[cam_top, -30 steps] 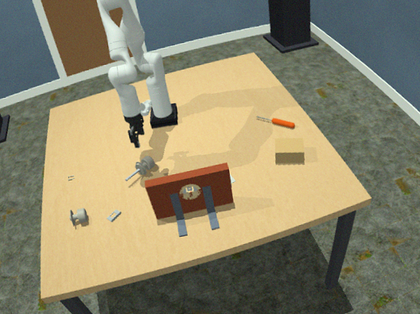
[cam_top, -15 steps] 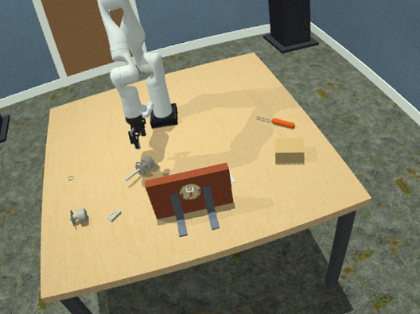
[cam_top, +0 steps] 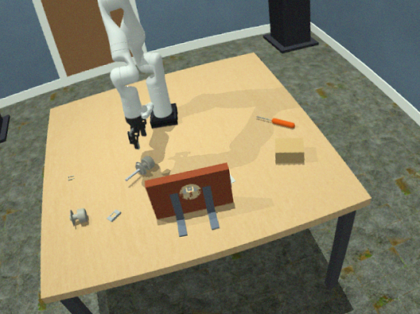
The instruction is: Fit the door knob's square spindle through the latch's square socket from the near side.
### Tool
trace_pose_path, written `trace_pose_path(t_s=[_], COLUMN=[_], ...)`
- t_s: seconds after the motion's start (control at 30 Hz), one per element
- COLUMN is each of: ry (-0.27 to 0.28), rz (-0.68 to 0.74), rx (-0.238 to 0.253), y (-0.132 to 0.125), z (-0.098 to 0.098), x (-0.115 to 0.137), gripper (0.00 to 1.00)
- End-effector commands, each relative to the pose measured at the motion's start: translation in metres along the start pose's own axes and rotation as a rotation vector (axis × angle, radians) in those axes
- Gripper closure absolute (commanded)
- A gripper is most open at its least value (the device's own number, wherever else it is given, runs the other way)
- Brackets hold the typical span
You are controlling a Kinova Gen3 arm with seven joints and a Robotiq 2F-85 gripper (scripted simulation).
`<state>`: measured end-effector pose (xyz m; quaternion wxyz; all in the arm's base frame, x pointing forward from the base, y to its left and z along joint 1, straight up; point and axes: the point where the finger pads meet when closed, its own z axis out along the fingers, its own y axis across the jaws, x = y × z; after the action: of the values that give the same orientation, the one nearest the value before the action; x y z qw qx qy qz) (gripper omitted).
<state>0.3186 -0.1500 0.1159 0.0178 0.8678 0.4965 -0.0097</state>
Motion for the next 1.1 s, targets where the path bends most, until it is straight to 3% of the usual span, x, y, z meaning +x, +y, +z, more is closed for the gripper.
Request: trace_pose_path(t_s=[0.0, 0.57, 1.07], ry=[-0.004, -0.025, -0.032], rz=[0.030, 0.280, 0.362], rx=[-0.002, -0.010, -0.014], y=[0.0002, 0.0004, 0.0012], z=[-0.0001, 0.0018, 0.0084], x=[0.0014, 0.0018, 0.0035], gripper=[0.10, 0.10, 0.10])
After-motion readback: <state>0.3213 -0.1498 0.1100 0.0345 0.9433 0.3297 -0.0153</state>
